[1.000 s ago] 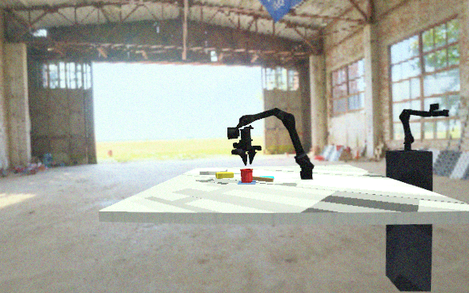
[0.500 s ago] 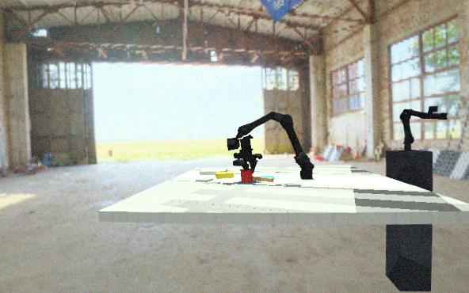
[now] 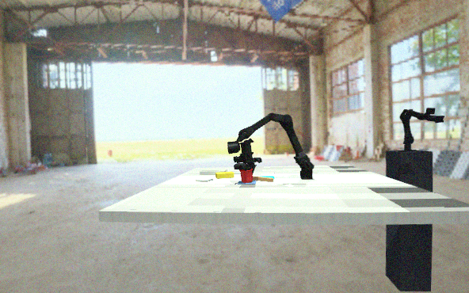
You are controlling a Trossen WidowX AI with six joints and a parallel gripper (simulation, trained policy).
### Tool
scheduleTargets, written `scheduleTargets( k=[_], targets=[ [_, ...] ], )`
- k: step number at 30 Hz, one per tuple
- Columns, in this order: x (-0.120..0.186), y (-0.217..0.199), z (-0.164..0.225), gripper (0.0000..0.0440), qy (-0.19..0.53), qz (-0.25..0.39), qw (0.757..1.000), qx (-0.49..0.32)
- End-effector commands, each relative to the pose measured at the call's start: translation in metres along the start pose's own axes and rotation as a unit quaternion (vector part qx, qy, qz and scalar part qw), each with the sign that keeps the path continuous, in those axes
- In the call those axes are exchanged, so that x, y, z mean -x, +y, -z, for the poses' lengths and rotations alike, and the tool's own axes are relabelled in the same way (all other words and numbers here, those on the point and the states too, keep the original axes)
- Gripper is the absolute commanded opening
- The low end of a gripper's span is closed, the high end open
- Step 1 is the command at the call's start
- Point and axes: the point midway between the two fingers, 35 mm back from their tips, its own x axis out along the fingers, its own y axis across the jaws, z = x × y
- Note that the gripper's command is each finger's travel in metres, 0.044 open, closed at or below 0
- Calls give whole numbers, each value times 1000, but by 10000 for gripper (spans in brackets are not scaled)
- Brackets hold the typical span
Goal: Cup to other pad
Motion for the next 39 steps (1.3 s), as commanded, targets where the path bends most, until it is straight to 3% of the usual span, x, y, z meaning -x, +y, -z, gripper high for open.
scheduleTargets(
  k=[1,24,39],
  targets=[
    [-3,-8,3,10,6,16,1000,2],
    [60,-44,2,0,-6,-18,998,-61],
    [71,-74,-17,0,-23,-45,992,-115]
  ],
)
